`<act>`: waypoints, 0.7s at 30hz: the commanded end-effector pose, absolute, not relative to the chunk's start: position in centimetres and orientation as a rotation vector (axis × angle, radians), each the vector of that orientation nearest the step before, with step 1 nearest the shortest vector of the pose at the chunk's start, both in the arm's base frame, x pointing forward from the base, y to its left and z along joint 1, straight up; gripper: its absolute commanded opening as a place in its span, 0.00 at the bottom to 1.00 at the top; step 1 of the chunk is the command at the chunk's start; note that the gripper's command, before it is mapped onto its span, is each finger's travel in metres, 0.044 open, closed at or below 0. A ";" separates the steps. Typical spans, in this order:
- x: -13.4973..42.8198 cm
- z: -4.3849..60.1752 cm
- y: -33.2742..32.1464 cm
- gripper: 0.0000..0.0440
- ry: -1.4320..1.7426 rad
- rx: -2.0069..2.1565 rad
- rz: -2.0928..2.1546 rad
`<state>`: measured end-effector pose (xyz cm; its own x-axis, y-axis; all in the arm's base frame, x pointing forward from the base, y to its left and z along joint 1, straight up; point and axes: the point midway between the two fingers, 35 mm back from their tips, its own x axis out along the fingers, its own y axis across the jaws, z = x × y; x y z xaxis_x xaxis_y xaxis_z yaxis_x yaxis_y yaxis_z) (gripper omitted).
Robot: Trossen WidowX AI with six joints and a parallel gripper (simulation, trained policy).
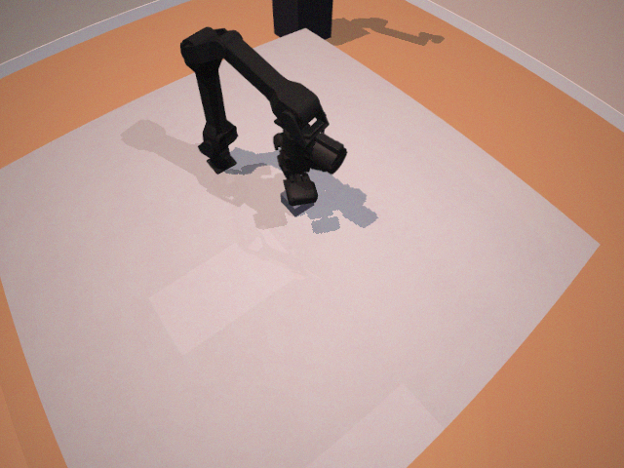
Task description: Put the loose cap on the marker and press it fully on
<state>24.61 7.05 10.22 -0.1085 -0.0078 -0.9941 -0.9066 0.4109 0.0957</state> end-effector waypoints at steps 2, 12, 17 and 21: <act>24.3 8.3 6.7 0.23 1.526 -0.867 0.961; 24.4 8.2 6.6 0.27 1.514 -0.886 0.970; 24.5 8.1 6.6 0.29 1.509 -0.894 0.975; 24.6 8.0 6.5 0.31 1.501 -0.907 0.980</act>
<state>24.67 7.01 9.86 -0.1016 -0.0061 -0.9948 -0.9233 0.3728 0.0920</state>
